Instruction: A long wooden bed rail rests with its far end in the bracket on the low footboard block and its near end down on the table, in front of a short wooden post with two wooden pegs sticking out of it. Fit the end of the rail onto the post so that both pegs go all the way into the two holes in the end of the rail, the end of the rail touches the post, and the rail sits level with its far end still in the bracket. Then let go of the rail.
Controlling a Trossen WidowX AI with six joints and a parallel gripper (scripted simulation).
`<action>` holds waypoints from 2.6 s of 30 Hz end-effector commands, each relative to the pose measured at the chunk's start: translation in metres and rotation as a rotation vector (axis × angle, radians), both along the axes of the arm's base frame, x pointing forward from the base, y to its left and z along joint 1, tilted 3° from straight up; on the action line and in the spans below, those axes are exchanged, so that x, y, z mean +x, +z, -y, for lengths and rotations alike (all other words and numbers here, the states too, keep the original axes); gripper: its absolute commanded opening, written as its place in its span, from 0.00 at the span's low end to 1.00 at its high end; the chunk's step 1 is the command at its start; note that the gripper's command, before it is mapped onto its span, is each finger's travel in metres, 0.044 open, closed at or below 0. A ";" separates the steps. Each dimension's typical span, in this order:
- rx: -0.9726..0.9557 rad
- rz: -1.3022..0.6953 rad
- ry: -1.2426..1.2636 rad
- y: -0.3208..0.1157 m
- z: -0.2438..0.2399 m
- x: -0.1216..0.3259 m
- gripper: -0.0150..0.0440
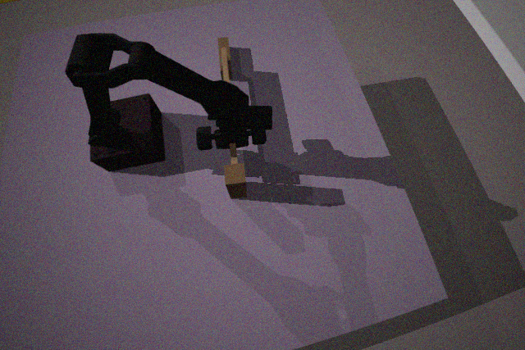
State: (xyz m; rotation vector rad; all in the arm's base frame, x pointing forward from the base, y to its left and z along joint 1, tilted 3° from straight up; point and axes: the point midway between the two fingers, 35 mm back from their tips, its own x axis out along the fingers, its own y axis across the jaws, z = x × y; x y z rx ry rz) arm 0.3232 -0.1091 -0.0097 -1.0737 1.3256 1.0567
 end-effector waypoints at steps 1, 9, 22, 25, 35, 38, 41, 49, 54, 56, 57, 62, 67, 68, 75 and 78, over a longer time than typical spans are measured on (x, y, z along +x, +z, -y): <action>-0.010 0.007 -0.001 0.004 0.003 0.000 0.25; -0.010 0.007 -0.001 0.004 0.005 0.000 0.25; -0.010 0.006 -0.001 0.003 0.008 0.000 0.25; -0.010 0.006 -0.001 0.003 0.009 -0.001 0.25; -0.010 0.006 -0.001 0.003 0.011 -0.001 0.25; -0.010 0.006 -0.001 0.003 0.012 -0.001 0.25; -0.004 0.003 -0.001 0.001 0.009 -0.002 0.30; -0.004 0.003 -0.001 0.001 0.009 -0.002 0.65; -0.004 0.003 -0.001 0.001 0.009 -0.002 0.88; -0.004 0.003 -0.001 0.001 0.009 -0.002 0.97; -0.004 0.003 -0.001 0.001 0.009 -0.002 1.00; -0.004 0.003 -0.001 0.001 0.009 -0.002 1.00; -0.007 0.007 -0.001 0.028 -0.020 0.004 1.00; -0.007 0.007 -0.001 0.029 -0.022 0.005 1.00; -0.007 0.007 -0.001 0.029 -0.022 0.005 1.00; -0.007 0.007 -0.001 0.029 -0.022 0.005 1.00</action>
